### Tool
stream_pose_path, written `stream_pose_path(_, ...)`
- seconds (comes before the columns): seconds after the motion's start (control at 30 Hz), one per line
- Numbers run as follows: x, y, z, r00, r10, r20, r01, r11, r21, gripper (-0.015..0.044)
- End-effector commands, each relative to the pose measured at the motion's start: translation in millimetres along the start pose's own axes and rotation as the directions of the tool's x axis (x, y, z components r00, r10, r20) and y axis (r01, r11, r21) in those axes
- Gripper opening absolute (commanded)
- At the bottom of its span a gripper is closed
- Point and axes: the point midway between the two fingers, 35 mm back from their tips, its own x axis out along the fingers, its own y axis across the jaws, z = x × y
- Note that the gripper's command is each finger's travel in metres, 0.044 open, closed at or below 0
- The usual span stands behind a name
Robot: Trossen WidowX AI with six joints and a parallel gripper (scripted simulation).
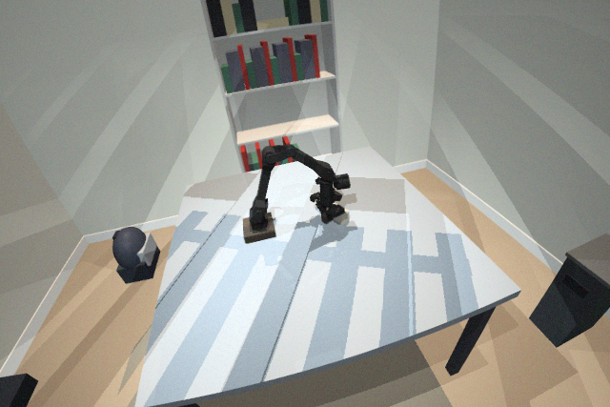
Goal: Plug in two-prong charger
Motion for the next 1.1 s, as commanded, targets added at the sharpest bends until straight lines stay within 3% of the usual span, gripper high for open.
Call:
stream_pose_path(0.0, -0.7, -0.8, 1.5, 1.0, -0.004, -0.002, 0.004, 1.0, 0.004, 0.0)
stream_pose_path(1.07, -1.8, -1.0, 13.8, 1.0, -0.004, -0.001, 0.004, 1.0, 0.004, 0.0)
